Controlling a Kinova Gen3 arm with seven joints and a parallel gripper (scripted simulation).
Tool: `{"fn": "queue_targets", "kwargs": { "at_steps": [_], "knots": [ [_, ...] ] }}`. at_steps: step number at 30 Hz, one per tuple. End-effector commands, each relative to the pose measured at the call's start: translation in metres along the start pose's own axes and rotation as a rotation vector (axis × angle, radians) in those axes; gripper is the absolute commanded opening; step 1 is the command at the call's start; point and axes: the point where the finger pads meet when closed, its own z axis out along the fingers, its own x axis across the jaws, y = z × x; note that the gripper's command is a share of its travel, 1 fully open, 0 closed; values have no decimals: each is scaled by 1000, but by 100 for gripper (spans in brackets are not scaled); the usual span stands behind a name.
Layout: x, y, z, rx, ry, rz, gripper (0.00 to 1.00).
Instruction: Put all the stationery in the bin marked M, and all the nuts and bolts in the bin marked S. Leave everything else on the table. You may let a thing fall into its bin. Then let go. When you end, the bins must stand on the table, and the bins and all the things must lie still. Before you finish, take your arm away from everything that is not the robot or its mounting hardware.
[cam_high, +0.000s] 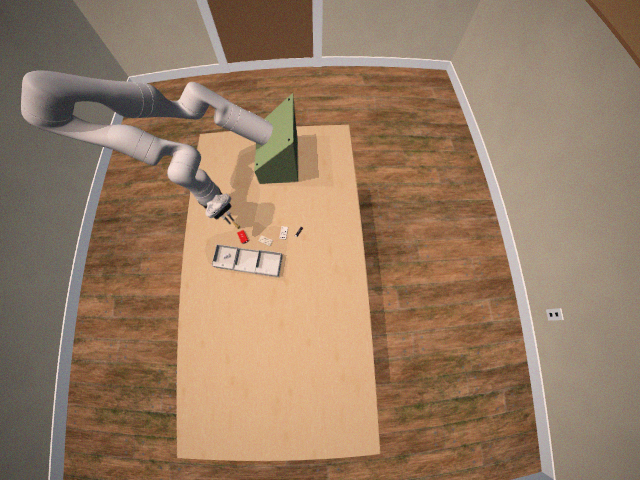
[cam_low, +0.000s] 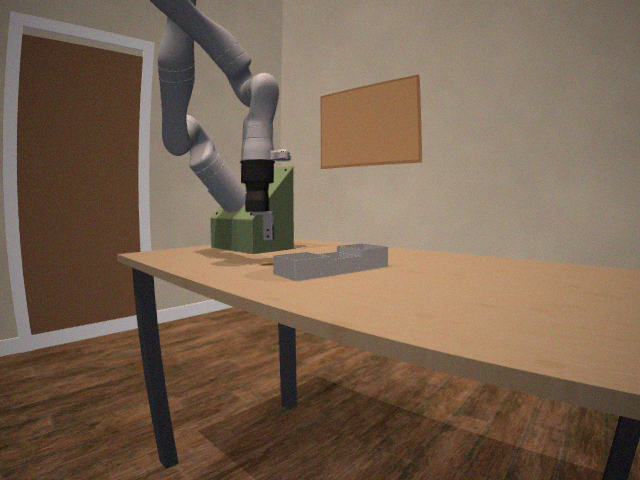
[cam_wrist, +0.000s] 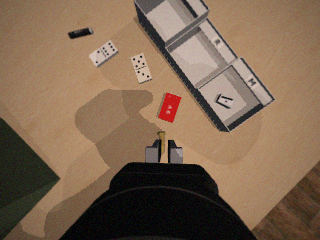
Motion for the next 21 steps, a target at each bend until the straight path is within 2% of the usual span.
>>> {"fn": "queue_targets", "kwargs": {
  "at_steps": [1,3,4,18,20,21],
  "knots": [
    [0,0,0,1,1,0,32],
    [0,0,0,1,1,0,32],
    [0,0,0,1,1,0,62],
    [0,0,0,1,1,0,62],
    [-7,0,-15,1,1,-100,59],
    [-7,-1,-15,1,1,-110,59]
  ]
}}
